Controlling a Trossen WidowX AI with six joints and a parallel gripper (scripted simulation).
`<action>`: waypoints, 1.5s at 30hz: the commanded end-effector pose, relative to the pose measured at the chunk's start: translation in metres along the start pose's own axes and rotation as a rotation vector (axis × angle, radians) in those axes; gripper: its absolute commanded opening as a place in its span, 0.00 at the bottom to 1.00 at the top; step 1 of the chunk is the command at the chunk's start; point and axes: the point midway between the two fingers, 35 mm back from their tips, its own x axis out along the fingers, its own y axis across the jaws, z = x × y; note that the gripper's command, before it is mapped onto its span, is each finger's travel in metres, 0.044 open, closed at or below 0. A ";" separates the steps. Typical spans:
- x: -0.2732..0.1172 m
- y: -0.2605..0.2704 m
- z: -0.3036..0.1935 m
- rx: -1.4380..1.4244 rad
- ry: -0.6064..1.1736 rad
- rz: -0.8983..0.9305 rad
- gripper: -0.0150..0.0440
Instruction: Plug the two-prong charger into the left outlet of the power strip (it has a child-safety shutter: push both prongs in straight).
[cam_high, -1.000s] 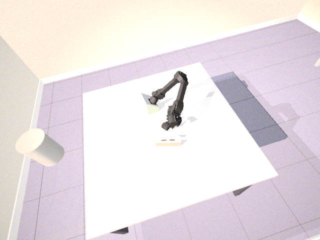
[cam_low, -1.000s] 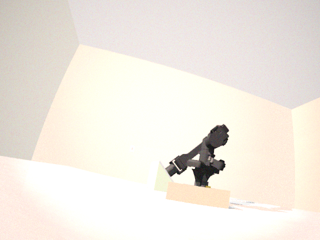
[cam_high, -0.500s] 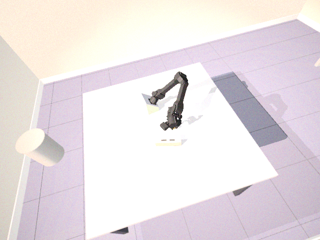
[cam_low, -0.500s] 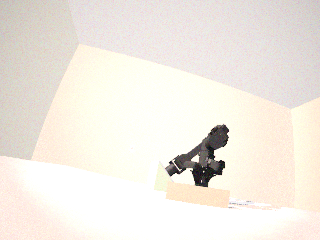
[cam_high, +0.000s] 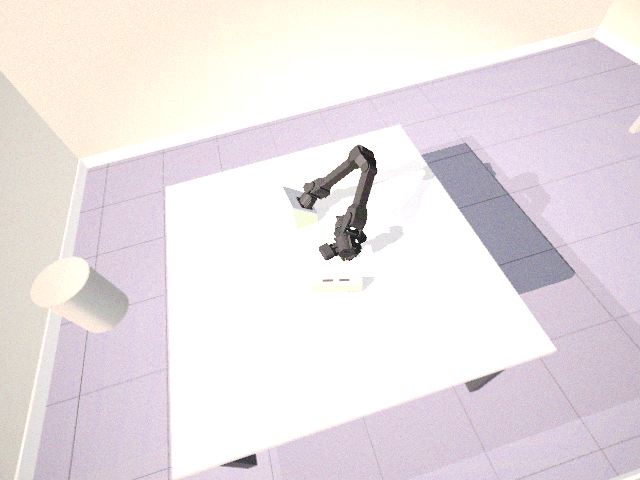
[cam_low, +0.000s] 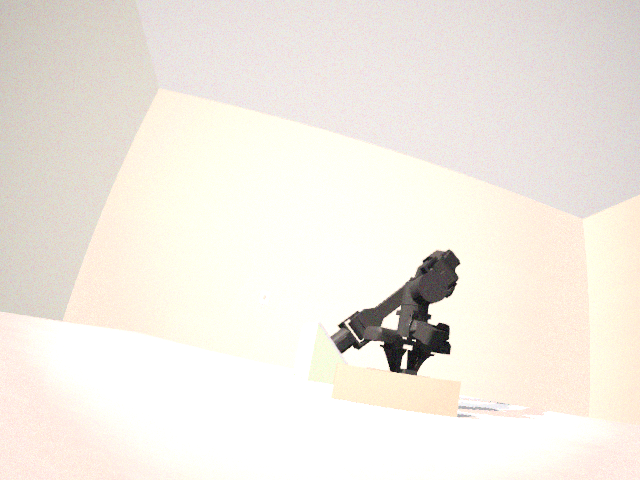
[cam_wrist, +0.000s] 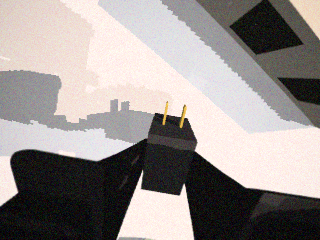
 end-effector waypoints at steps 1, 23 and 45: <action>0.002 0.000 0.002 0.063 -0.001 0.009 0.25; 0.013 0.000 0.006 0.378 0.010 0.028 0.25; 0.013 -0.009 0.023 0.449 0.013 0.032 0.25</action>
